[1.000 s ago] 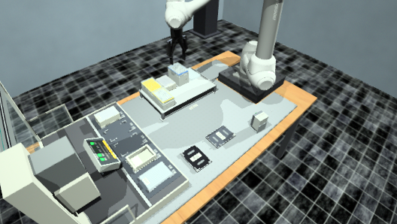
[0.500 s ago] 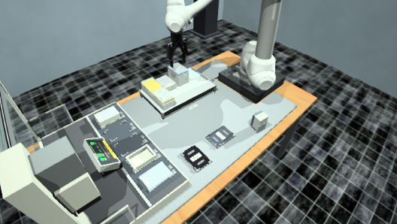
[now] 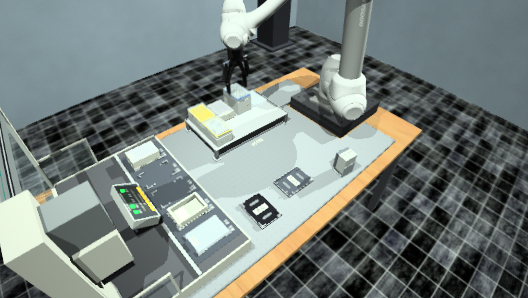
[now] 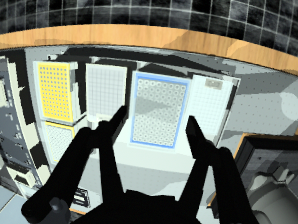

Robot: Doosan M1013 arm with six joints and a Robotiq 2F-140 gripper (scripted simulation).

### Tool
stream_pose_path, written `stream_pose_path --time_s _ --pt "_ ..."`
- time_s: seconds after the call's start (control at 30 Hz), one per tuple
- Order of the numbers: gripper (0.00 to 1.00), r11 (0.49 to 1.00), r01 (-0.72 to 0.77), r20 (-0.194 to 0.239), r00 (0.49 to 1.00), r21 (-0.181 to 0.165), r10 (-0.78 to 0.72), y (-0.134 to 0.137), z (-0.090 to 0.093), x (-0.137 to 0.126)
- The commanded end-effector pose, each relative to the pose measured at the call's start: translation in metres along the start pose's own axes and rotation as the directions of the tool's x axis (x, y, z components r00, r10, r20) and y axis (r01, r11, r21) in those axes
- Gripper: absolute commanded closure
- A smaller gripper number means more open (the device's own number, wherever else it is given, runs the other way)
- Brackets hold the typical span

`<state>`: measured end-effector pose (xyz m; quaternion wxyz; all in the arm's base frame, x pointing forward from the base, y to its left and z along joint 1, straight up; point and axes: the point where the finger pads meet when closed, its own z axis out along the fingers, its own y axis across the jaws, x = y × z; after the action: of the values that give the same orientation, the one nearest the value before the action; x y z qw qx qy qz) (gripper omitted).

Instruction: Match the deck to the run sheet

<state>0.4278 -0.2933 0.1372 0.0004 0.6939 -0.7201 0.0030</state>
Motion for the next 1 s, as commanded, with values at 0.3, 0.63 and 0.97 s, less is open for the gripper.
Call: stream_pose_path --time_s 0.3,0.63,0.97 --pt "0.33 1.000 0.000 0.000 1.000 0.001 0.000 0.000 0.018 0.000" --pt "0.33 1.000 0.000 0.000 1.000 0.001 0.000 0.000 0.025 0.000" --pt "0.90 1.000 0.000 0.000 1.000 0.001 0.000 0.000 0.025 0.000"
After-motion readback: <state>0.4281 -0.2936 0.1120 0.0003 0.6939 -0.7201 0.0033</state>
